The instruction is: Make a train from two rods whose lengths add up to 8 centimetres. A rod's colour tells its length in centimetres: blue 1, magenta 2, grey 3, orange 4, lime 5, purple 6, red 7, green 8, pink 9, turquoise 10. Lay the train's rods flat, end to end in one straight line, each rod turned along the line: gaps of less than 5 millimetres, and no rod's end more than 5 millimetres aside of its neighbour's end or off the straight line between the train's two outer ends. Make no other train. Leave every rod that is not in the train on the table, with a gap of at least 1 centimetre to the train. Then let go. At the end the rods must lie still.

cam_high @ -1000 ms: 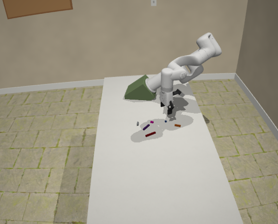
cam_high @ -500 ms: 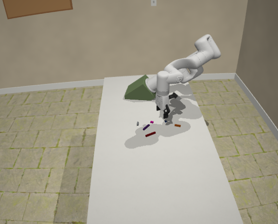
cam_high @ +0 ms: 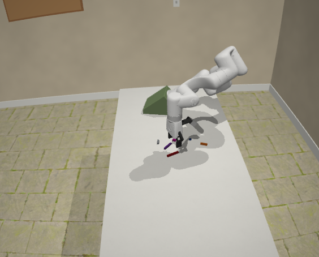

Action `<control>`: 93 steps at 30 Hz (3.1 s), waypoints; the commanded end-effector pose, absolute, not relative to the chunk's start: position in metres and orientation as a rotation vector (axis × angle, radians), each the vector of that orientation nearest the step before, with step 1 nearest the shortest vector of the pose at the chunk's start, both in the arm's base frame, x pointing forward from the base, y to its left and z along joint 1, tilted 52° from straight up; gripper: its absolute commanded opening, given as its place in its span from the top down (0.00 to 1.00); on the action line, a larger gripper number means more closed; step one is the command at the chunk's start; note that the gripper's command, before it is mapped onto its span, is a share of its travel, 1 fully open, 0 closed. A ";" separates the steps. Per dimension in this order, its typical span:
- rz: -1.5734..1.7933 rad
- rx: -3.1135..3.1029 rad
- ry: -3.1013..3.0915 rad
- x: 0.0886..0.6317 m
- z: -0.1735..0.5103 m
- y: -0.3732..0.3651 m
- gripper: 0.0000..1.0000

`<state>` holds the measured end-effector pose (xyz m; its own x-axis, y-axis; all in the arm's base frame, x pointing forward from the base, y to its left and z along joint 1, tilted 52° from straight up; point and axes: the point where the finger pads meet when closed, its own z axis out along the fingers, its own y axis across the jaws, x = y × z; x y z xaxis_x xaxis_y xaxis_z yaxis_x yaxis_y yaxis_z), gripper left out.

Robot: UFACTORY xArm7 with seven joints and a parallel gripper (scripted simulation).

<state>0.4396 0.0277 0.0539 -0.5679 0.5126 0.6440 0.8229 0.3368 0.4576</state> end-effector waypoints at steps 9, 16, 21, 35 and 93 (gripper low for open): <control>-1.105 -1.170 -2.223 0.454 0.044 0.024 0.76; -1.105 -1.170 -2.223 0.454 0.044 0.024 0.76; -1.105 -1.170 -2.223 0.454 0.044 0.024 0.76; -1.105 -1.170 -2.223 0.454 0.044 0.024 0.76; -1.105 -1.170 -2.223 0.455 0.013 0.064 0.76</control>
<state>0.4535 0.0654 0.0135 -0.5731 0.5040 0.6462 0.8194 0.3412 0.4606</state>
